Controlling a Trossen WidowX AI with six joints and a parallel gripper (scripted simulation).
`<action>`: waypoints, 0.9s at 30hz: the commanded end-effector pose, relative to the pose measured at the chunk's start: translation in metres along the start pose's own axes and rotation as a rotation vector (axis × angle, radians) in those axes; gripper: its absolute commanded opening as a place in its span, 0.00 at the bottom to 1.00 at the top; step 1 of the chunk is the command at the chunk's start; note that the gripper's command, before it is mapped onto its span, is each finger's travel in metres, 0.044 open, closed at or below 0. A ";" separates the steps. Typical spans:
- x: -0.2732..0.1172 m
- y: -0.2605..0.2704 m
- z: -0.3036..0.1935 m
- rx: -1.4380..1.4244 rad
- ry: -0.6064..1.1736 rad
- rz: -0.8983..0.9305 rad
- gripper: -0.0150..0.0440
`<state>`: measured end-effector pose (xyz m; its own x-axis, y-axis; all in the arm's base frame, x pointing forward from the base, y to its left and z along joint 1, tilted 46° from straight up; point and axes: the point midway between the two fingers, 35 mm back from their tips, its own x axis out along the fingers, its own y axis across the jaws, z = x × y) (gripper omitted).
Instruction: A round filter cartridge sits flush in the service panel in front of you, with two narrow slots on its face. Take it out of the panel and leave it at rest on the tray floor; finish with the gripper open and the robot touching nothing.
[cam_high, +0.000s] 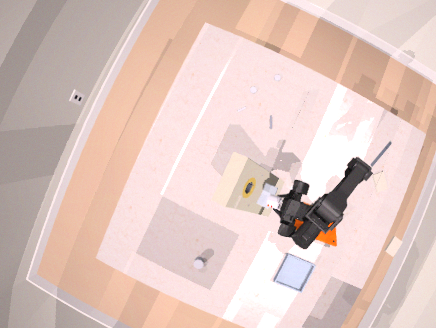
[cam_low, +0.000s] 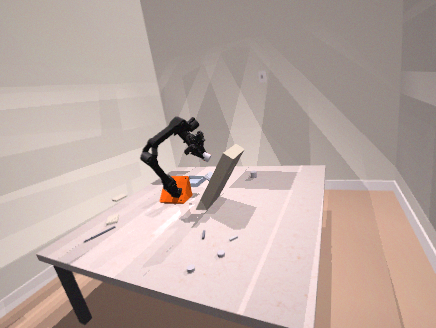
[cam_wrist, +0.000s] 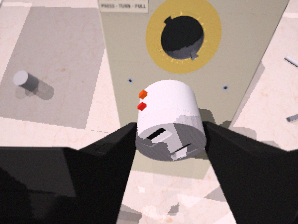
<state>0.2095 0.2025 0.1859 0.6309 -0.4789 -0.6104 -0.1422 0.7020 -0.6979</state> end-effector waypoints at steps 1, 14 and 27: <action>0.001 0.012 0.003 0.004 0.010 -0.008 0.25; 0.012 0.067 0.008 0.035 0.046 -0.054 0.25; 0.005 0.127 -0.017 -0.212 0.104 0.093 0.25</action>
<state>0.1932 0.2713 0.1014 0.5471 -0.4972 -0.6734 -0.2736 0.6541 -0.7052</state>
